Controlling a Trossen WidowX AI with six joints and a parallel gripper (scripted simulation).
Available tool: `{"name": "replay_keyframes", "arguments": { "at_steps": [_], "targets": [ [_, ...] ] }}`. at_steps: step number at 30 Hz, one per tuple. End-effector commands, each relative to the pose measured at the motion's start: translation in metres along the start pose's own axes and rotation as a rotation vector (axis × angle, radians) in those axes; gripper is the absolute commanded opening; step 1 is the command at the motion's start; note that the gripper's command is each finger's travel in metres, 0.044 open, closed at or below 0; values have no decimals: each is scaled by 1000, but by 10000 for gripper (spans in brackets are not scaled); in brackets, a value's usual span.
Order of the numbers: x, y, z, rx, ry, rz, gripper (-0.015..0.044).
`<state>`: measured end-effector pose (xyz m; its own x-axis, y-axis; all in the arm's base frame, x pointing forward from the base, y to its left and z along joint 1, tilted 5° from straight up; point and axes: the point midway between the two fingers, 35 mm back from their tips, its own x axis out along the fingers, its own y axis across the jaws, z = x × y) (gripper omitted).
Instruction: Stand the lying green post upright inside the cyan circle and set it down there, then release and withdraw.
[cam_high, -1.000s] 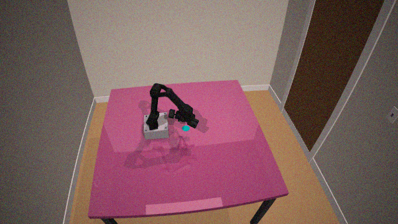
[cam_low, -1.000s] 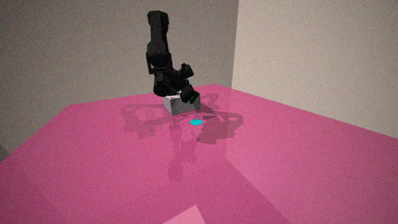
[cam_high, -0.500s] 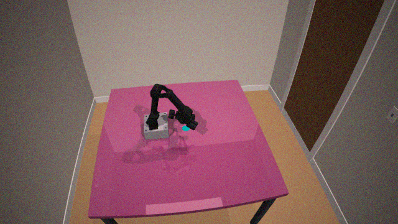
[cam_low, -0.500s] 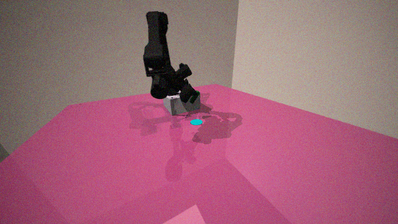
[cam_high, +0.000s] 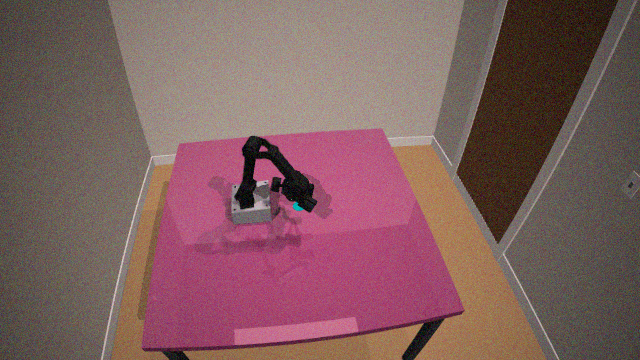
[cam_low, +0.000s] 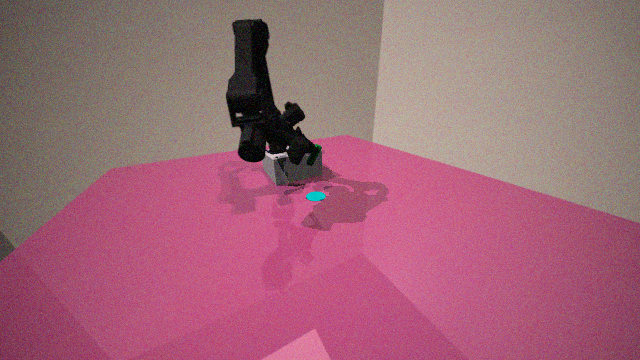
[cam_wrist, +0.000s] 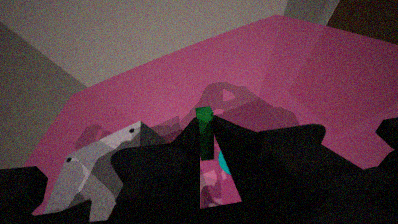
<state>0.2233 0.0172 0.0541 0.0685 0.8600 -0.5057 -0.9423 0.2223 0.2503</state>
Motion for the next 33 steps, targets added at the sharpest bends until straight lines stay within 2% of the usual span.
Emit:
{"name": "replay_keyframes", "arguments": {
  "at_steps": [1,33],
  "targets": [
    [-1,0,0,-1,-29,-9,23],
    [-11,-7,4,-54,-188,-113,23]
  ]
}}
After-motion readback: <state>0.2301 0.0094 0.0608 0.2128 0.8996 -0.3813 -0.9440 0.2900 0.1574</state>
